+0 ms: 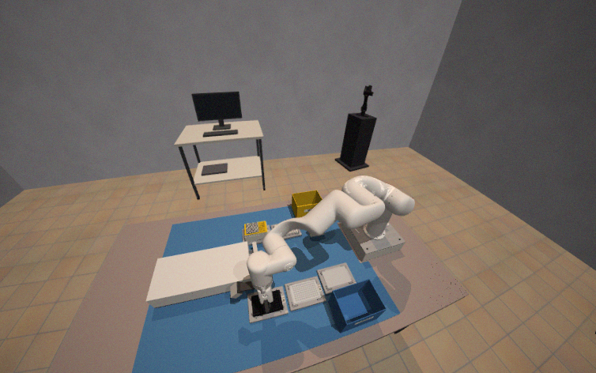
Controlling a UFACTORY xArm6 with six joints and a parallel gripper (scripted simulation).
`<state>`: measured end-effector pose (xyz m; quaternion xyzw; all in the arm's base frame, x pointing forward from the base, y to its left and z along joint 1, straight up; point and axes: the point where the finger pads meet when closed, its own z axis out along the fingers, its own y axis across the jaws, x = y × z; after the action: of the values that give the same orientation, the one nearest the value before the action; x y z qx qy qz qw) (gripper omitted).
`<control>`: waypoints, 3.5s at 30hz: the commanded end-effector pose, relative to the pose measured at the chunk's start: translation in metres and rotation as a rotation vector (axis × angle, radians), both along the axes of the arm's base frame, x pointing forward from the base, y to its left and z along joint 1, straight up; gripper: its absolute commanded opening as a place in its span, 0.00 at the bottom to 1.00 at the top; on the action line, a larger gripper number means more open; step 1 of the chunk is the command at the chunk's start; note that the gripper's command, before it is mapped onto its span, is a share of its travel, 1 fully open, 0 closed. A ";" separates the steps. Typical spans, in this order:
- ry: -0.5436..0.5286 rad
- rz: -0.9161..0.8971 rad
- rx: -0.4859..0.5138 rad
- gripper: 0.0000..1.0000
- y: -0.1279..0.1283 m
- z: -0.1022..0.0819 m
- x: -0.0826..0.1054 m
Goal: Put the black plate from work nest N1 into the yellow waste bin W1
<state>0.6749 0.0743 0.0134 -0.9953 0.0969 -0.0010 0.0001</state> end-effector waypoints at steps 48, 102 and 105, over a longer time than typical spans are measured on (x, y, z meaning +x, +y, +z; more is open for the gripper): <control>-0.005 0.000 0.000 1.00 0.000 -0.040 0.002; -0.004 0.000 0.000 0.00 0.000 -0.051 0.002; -0.005 0.000 0.000 0.00 0.000 -0.051 0.002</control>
<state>0.6746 0.0743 -0.0403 -0.9953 0.0969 -0.0003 0.0000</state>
